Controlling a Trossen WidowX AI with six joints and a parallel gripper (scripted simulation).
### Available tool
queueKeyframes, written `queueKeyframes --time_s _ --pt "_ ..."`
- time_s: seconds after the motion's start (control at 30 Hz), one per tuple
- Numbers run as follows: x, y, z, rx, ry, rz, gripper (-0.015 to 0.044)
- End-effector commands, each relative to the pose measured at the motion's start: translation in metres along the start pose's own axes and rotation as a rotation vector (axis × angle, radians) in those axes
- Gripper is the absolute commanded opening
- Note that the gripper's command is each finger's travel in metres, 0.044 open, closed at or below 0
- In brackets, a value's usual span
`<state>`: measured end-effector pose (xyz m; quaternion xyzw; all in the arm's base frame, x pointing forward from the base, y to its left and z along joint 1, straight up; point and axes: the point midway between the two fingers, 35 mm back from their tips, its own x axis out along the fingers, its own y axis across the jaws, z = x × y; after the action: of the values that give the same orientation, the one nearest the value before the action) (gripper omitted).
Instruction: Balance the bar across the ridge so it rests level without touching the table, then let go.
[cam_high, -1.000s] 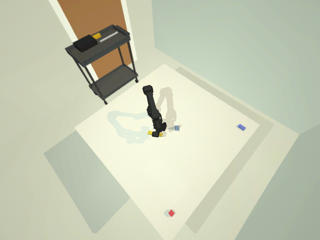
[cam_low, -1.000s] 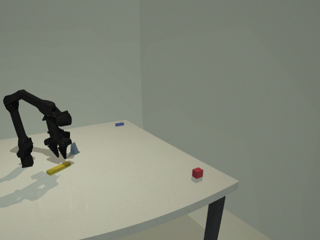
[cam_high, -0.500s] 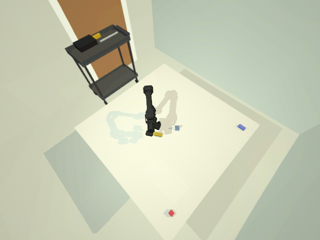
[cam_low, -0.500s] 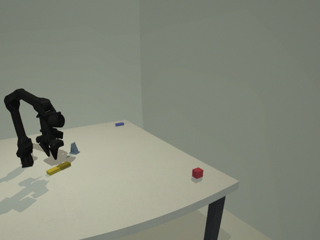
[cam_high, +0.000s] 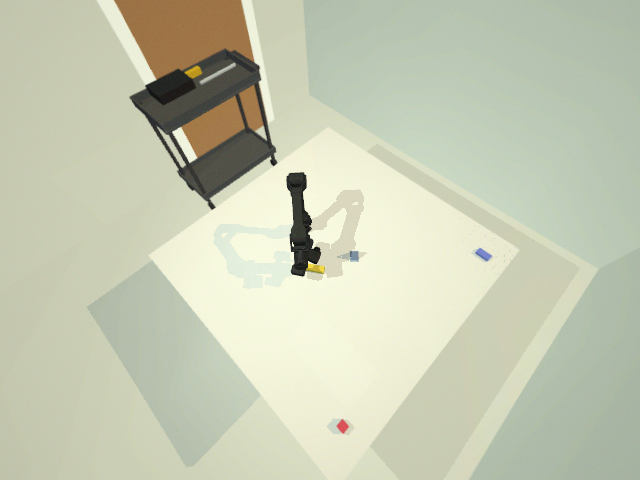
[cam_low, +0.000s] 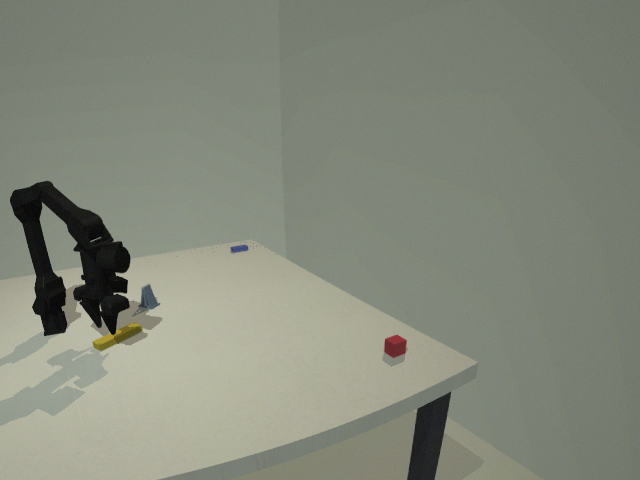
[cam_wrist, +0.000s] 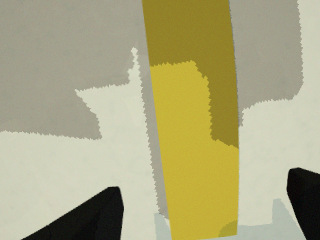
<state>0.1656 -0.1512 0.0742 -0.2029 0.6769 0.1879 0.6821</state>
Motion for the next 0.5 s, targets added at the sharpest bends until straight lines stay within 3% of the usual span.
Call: queueKeyframes --time_s 0.0,0.47 --pt "0.004 0.001 0.001 -0.006 -0.004 0.004 0.0315" --pt "0.024 0.001 0.001 -0.006 -0.004 0.004 0.0315"
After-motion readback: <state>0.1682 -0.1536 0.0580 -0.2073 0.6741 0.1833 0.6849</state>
